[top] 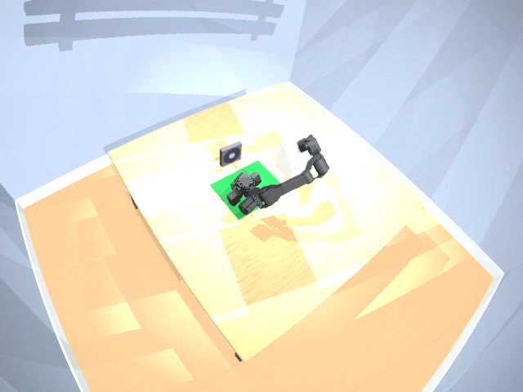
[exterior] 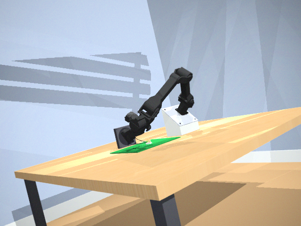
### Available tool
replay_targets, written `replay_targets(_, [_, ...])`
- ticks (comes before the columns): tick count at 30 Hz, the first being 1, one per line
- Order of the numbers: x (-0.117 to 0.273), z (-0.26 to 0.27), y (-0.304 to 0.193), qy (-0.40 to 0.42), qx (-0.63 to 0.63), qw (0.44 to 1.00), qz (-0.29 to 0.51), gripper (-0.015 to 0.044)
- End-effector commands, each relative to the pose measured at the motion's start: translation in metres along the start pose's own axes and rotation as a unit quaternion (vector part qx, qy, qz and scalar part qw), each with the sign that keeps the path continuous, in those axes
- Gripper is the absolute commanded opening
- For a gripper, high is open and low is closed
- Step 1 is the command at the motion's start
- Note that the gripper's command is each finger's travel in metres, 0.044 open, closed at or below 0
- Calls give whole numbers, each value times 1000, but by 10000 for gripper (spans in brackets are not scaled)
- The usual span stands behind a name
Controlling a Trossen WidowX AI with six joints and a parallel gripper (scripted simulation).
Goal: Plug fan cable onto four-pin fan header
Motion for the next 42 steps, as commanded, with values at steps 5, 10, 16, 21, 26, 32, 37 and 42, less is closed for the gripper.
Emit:
replay_targets(5, [7,-1,-11,8,-15,998,-58,0])
replay_targets(10, [11,0,-18,16,-24,995,-91,0])
replay_targets(16, [17,0,-26,28,-36,990,-130,0])
replay_targets(21, [22,-1,-33,39,-46,985,-161,0])
replay_targets(26, [23,-1,-33,41,-47,984,-164,0])
replay_targets(32, [25,-1,-29,40,-42,986,-154,0])
replay_targets(37, [25,-1,-29,40,-42,986,-154,0])
replay_targets(42, [27,-2,-25,41,-44,986,-156,0])
Point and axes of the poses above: the point midway between the two fingers, 35 mm back from their tips, its own x axis back along the fingers, its own z axis across the jaws, y = z × x, the point moved 10 cm from there along x, back along the fingers, and after that the axes turned 12 degrees about x, right-handed, at the moved point
